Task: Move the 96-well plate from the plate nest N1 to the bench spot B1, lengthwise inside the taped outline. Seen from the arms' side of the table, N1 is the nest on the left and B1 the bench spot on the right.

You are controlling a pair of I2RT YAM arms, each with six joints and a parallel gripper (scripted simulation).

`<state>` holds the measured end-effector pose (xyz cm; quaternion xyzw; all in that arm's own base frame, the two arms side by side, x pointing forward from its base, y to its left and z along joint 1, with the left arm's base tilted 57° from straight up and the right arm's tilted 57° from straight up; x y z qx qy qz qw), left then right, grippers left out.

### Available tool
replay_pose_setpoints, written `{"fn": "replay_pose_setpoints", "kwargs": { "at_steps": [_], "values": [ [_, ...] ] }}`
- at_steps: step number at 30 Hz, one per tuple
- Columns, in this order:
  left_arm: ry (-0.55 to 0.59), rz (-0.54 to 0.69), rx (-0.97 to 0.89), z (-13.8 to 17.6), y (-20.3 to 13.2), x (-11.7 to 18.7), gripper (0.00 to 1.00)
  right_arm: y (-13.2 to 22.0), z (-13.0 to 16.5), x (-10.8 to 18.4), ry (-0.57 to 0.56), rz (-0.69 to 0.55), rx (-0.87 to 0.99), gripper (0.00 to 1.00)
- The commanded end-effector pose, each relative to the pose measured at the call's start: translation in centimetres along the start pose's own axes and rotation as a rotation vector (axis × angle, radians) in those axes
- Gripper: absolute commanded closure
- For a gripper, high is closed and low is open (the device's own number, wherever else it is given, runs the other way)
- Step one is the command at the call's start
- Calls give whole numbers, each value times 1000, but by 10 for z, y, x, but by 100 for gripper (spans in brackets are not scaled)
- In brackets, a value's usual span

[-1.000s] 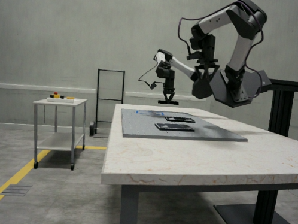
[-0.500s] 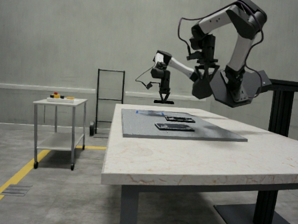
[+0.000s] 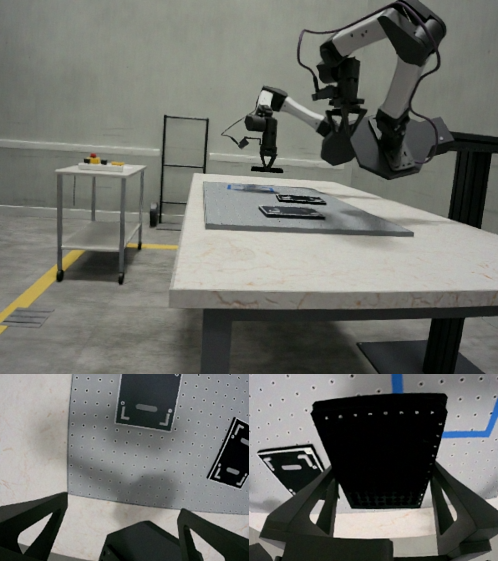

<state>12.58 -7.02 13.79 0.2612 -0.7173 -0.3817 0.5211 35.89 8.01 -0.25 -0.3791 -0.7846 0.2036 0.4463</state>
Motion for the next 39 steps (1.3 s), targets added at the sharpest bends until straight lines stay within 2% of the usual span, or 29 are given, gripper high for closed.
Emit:
{"fn": "replay_pose_setpoints", "kwargs": {
  "at_steps": [1,34,37,38,39],
  "values": [
    [1,-1,-2,1,0,1,0,-14,-11,-4,-2,3,2,100],
    [1,-1,-2,1,0,1,0,-87,-81,-5,3,-4,4,100],
    [1,-1,-2,1,0,1,0,-87,-82,-5,3,-4,4,100],
    [1,-1,-2,1,0,1,0,-68,-71,1,-5,-16,62,100],
    [1,-1,-2,1,0,1,0,-67,-67,2,-4,-17,73,100]
  ]
}}
Point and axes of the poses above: on each arm, the point where the finger pads meet when closed, its own x axis back along the fingers, its own y axis across the jaws, z = x × y, the point moved 8 cm from there along x, back along the fingers, and after that the axes turned 10 degrees about -x, right-handed, at the moved point
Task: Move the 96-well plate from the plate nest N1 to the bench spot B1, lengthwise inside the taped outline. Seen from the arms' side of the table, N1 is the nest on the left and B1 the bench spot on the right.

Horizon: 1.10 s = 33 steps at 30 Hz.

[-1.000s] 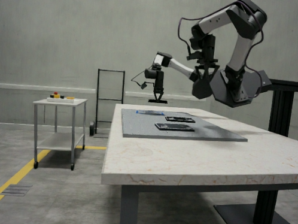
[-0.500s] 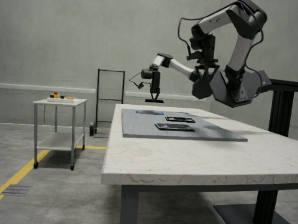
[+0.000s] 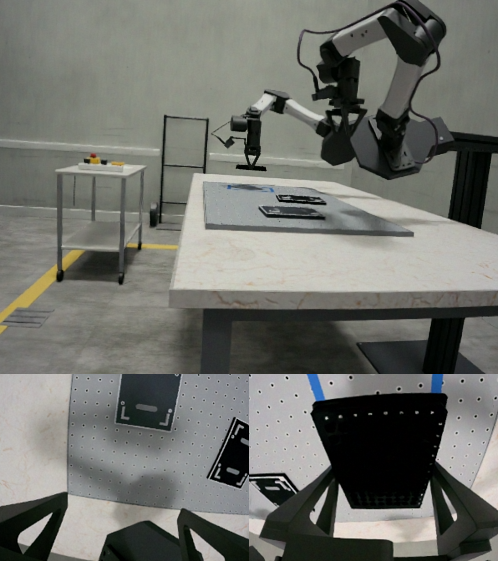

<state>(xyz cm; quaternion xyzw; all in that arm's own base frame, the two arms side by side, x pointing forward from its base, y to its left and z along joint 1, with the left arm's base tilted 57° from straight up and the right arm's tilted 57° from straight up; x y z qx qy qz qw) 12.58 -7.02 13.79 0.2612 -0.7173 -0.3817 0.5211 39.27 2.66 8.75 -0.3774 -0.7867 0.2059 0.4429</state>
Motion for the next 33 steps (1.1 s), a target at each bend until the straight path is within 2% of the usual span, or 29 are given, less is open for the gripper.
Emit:
{"fn": "replay_pose_setpoints", "kwargs": {
  "at_steps": [1,5,33],
  "values": [
    [1,-1,-2,1,0,1,0,12,11,4,8,-15,75,100],
    [1,-1,-2,1,0,1,0,4,2,2,0,-5,24,100],
    [1,-1,-2,1,0,1,0,12,11,4,2,-12,51,100]
  ]
}}
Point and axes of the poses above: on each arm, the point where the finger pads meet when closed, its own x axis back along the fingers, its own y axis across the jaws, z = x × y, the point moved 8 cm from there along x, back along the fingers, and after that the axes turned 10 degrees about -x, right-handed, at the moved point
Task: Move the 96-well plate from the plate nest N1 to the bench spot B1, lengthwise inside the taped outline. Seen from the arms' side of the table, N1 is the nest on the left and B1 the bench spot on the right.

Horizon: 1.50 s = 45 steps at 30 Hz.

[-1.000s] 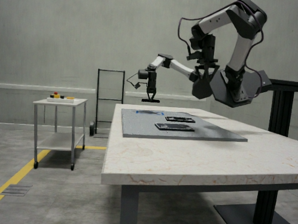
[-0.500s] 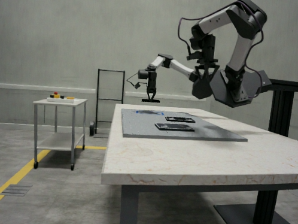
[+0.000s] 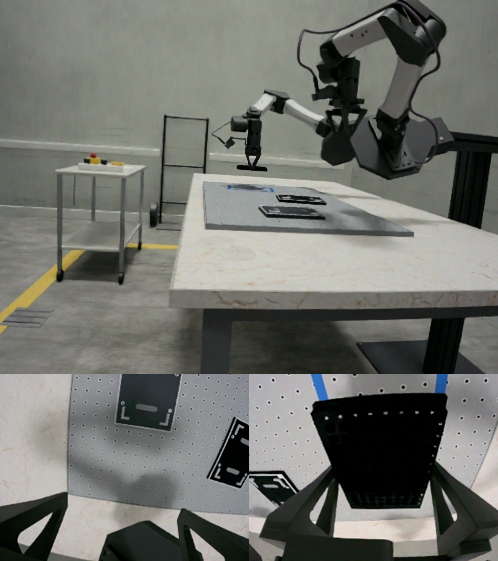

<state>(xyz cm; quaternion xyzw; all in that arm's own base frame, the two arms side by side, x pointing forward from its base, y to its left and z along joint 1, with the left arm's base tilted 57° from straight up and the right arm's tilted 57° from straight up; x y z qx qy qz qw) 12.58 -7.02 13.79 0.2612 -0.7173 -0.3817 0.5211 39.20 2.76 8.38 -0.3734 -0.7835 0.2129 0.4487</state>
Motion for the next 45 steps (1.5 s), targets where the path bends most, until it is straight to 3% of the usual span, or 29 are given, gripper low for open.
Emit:
{"fn": "replay_pose_setpoints", "kwargs": {
  "at_steps": [1,45],
  "values": [
    [1,-1,-2,1,0,1,0,9,8,5,-4,-12,31,100],
    [1,-1,-2,1,0,1,0,1,6,-70,24,3,10,100]
  ]
}}
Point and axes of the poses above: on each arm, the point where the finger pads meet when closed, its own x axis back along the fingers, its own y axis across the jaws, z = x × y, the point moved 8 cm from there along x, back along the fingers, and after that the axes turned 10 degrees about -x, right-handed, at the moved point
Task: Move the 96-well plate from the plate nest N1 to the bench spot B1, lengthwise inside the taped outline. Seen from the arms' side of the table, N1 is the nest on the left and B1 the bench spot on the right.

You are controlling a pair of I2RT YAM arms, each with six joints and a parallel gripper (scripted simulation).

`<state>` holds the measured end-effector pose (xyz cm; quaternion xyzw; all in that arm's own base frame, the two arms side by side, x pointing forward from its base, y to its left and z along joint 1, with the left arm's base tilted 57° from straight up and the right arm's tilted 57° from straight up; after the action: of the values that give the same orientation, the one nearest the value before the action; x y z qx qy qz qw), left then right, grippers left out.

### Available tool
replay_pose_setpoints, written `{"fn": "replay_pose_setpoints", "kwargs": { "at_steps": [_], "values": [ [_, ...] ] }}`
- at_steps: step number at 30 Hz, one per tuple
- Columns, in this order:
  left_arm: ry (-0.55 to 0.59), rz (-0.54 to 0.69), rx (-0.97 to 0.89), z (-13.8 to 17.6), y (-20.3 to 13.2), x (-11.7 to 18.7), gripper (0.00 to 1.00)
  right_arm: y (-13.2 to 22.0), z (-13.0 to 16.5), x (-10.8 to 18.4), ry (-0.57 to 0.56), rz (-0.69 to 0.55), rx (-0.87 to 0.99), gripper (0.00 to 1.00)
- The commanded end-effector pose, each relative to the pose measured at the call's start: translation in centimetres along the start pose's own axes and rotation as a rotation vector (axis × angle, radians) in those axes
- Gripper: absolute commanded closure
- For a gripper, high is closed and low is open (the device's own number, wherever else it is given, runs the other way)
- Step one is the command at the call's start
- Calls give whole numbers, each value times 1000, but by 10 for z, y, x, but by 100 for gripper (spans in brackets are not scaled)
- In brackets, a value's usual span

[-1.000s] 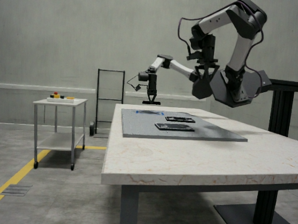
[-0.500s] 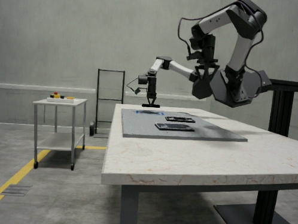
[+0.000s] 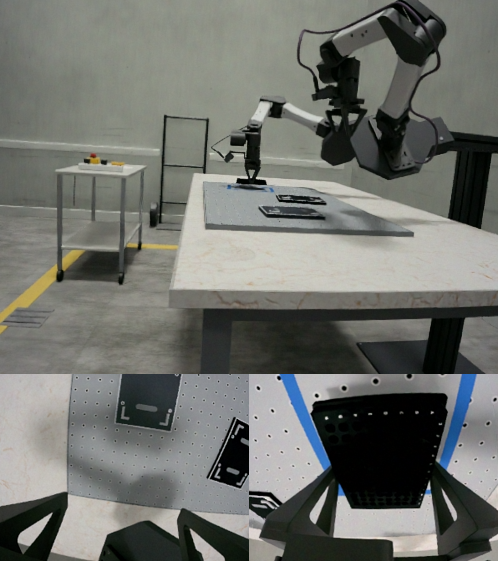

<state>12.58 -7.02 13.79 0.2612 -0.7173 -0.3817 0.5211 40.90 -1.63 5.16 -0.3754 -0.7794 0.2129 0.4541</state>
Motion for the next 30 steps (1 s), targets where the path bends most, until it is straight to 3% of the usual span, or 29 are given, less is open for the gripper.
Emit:
{"fn": "replay_pose_setpoints", "kwargs": {
  "at_steps": [1,25,30],
  "values": [
    [1,-1,-2,1,0,1,0,0,4,-15,11,-2,6,100],
    [1,-1,-2,1,0,1,0,1,-3,-9,-18,-8,0,100],
    [1,-1,-2,1,0,1,0,-6,-1,-18,-3,-1,-12,100]
  ]
}}
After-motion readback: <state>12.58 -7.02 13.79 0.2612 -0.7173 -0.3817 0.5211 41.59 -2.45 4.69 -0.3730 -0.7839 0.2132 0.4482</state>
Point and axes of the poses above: on each arm, the point where the finger pads meet when closed, its own x axis back along the fingers, its own y axis across the jaws, z = x × y, the point moved 8 cm from there along x, back along the fingers, and after that the axes turned 10 degrees about -x, right-handed, at the moved point
